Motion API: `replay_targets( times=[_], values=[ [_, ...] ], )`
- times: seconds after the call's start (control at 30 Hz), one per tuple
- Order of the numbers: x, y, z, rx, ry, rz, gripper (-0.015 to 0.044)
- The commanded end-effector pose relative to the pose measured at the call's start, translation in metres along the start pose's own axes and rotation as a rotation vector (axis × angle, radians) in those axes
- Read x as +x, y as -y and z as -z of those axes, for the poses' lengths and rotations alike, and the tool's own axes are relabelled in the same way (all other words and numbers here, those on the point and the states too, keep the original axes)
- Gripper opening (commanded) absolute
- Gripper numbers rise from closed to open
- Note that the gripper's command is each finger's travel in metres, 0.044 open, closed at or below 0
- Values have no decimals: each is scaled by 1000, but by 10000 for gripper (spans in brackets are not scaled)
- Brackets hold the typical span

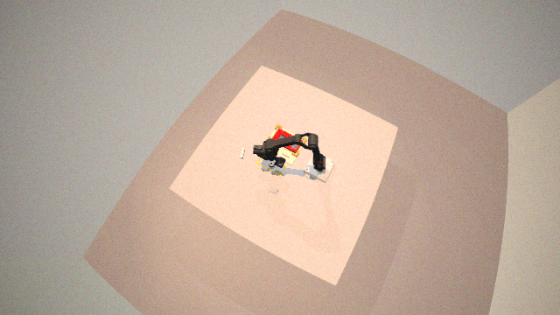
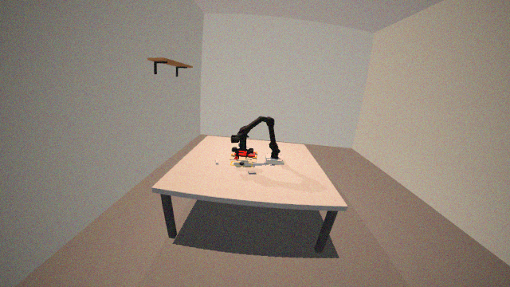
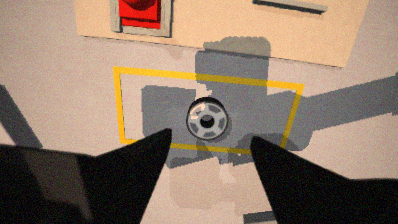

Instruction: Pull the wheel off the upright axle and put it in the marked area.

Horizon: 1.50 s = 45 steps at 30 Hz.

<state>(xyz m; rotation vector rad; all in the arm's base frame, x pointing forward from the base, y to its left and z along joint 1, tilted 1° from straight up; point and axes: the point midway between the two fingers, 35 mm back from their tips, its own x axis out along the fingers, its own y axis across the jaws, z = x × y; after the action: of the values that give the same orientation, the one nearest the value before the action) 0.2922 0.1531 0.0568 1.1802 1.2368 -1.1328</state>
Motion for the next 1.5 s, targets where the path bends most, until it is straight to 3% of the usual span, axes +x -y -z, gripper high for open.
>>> replay_targets(
  times=[0.0, 0.07, 0.23, 0.43, 1.47],
  values=[
    [-21, -1, 0, 5, -4, -16, 300],
    [-14, -1, 1, 0, -8, -18, 326],
    [-43, 38, -16, 3, -4, -14, 440],
    [-64, 81, -35, 5, 0, -9, 440],
    [-64, 81, -35, 5, 0, -9, 440]
  ],
)
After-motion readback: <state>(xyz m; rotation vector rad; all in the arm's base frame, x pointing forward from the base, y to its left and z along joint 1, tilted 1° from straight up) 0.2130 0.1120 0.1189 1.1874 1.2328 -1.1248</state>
